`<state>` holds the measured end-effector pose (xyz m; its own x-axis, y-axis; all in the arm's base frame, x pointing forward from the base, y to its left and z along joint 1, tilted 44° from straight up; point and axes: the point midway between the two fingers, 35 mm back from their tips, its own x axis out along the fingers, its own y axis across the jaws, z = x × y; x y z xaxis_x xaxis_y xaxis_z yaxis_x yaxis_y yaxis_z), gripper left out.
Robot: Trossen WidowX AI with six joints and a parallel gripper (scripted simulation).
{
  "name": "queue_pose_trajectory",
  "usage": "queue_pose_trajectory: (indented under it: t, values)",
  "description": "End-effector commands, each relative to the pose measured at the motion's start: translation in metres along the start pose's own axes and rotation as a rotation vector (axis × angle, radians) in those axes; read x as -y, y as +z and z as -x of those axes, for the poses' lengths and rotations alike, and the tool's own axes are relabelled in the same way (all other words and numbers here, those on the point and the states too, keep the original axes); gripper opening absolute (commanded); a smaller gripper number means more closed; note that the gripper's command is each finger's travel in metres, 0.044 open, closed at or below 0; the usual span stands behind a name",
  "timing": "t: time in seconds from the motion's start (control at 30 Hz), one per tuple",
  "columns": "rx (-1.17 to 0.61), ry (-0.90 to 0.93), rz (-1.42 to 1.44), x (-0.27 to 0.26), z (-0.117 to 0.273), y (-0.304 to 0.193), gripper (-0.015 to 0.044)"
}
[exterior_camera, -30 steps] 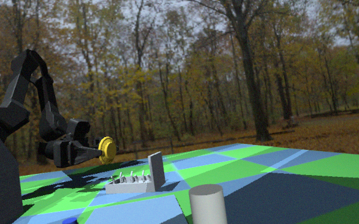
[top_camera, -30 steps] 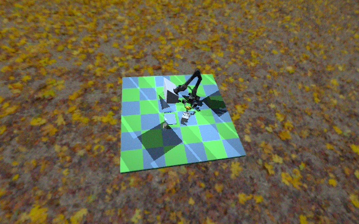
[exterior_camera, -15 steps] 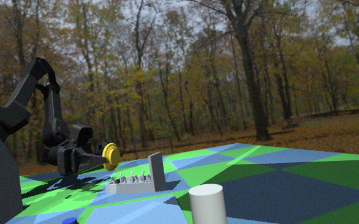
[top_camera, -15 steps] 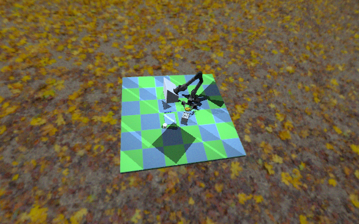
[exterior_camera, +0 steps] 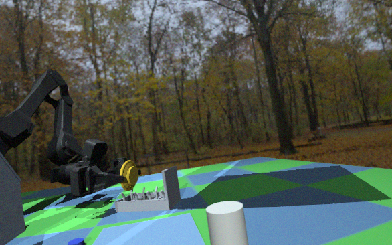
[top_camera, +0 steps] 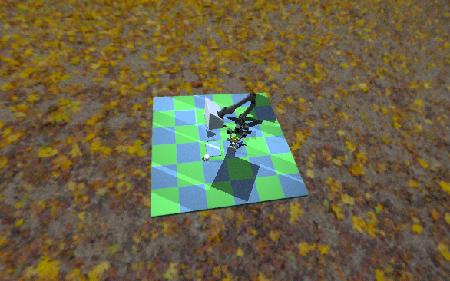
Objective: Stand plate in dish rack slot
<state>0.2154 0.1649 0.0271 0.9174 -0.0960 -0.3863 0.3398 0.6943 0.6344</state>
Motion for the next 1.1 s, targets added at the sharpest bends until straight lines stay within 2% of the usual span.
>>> queue_pose_trajectory:
  t: [0.0, 1.07]
  values:
    - [0.001, -0.007, 0.014, 0.005, -0.003, 0.001, 0.0]
    - [-0.009, 0.006, -0.008, 0.011, -0.015, -0.014, 0.0]
